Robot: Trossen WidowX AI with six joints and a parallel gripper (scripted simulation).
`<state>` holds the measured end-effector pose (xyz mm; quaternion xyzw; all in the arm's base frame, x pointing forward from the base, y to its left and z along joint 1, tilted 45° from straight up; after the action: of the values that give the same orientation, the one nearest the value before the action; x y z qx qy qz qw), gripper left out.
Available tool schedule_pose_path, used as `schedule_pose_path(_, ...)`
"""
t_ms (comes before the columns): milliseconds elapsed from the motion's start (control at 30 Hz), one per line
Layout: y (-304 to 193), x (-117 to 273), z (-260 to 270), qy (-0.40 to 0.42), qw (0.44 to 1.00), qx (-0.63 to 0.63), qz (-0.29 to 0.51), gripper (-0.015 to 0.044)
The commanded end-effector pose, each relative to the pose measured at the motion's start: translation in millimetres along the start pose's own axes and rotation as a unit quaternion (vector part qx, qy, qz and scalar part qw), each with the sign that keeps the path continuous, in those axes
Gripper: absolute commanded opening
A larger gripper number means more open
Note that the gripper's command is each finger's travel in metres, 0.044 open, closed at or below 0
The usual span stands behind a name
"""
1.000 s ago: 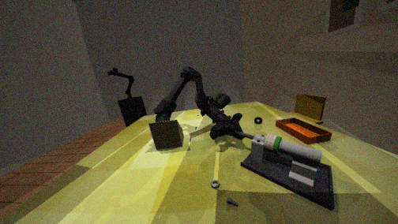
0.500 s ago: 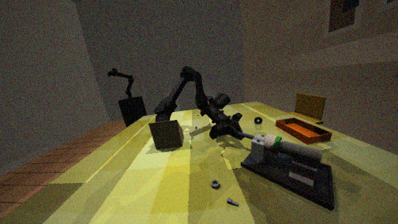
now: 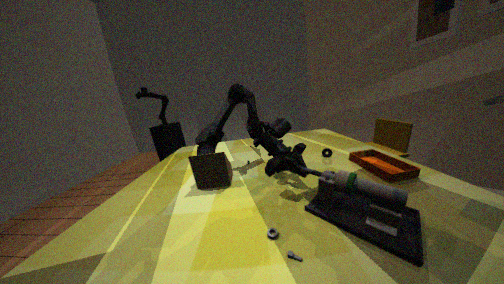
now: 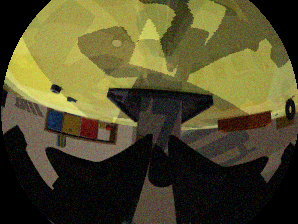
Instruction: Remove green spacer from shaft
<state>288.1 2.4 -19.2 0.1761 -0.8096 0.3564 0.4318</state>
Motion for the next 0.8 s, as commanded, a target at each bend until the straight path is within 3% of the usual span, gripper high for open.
schedule_pose_path(0,1.1,1.0,0.5,0.001,1.0,-0.002,-0.001,0.0)
schedule_pose_path(767,2.3,3.1,0.3,0.001,1.0,-0.002,-0.001,0.0)
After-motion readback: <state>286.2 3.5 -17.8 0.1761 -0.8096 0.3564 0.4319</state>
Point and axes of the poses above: the point midway between the two fingers, 35 mm back from their tips, its own x axis back along the fingers, its own z axis across the jaws, y = z × x, the point moved 9 cm from there along x, back along the fingers, and after that the axes turned 12 degrees about x, right-handed, at the moved point
